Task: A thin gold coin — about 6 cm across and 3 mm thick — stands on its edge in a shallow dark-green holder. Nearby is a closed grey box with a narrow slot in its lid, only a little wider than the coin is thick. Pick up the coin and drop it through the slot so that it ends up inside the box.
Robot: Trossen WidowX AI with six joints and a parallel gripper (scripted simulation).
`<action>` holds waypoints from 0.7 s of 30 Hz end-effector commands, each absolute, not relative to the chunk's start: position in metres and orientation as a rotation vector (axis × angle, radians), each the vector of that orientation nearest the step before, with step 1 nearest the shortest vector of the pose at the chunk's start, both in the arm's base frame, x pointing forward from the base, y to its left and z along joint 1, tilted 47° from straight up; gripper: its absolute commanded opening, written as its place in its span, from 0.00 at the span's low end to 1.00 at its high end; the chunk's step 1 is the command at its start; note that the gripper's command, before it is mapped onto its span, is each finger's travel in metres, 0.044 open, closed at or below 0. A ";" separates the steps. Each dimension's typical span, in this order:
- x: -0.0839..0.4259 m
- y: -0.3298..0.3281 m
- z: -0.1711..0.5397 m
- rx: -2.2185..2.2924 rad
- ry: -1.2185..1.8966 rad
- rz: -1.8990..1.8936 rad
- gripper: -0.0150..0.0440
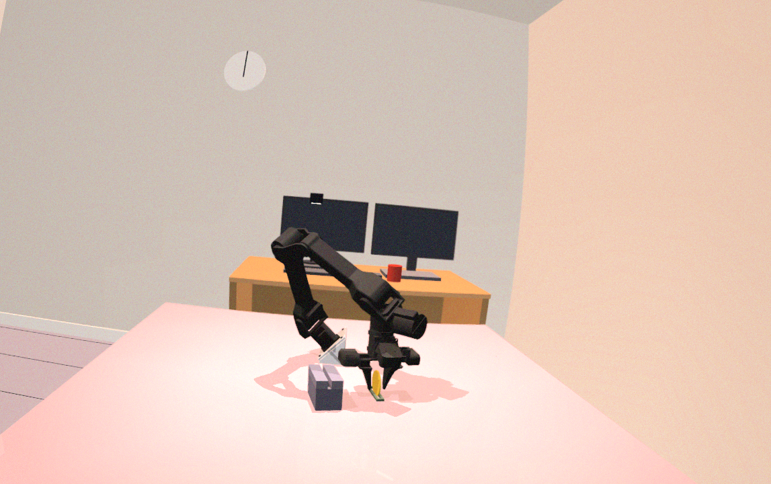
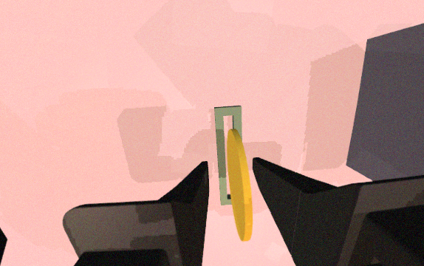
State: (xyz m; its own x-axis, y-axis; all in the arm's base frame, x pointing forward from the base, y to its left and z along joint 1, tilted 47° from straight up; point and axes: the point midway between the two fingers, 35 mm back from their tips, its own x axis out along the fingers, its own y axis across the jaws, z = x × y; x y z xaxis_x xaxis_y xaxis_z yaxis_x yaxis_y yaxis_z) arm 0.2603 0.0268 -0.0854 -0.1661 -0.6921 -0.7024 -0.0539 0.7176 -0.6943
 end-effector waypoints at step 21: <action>0.261 0.029 -0.083 -0.615 1.666 -0.629 0.25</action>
State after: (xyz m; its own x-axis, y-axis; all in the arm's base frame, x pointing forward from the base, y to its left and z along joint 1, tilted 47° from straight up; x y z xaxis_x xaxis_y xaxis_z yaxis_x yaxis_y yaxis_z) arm 0.2576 0.0239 -0.0861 -0.1738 -0.6973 -0.6954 -0.0640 0.7126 -0.6986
